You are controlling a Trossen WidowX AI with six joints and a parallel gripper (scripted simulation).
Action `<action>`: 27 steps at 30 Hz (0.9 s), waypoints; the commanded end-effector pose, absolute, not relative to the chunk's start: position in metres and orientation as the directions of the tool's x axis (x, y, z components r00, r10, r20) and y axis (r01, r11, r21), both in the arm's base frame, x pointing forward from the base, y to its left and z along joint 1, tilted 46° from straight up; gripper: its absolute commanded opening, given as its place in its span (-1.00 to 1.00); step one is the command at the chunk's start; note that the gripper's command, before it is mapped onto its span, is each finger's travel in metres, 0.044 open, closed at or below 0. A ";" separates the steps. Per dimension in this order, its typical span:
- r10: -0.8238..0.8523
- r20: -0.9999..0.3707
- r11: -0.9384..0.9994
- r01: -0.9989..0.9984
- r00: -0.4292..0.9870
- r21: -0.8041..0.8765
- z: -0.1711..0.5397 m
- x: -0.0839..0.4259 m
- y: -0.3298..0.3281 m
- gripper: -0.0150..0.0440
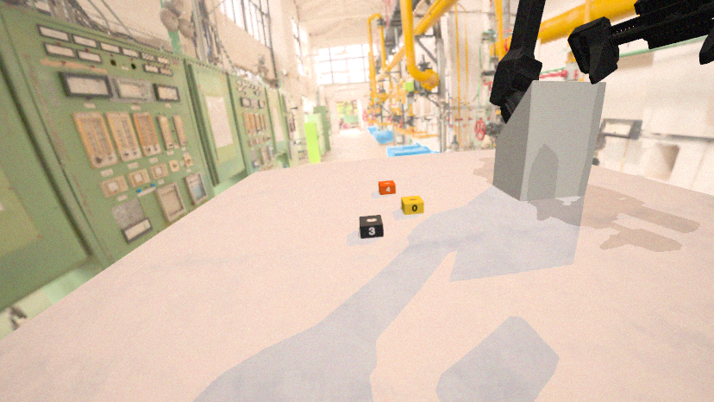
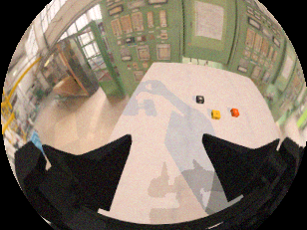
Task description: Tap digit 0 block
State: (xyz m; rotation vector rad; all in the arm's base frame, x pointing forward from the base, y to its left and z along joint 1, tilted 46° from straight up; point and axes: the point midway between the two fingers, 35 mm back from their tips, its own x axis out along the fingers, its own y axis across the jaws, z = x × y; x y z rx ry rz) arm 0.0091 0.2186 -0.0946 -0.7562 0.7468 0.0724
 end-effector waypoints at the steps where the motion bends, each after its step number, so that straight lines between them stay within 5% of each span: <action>1: -0.200 -0.639 0.737 -0.316 0.743 -0.598 -0.094 0.010 0.219 0.86; 15: -0.480 -0.677 0.708 -0.209 0.558 -0.674 -0.051 0.127 0.214 0.86; 27: -0.666 -0.695 0.693 -0.119 0.271 -0.711 0.006 0.246 0.120 0.86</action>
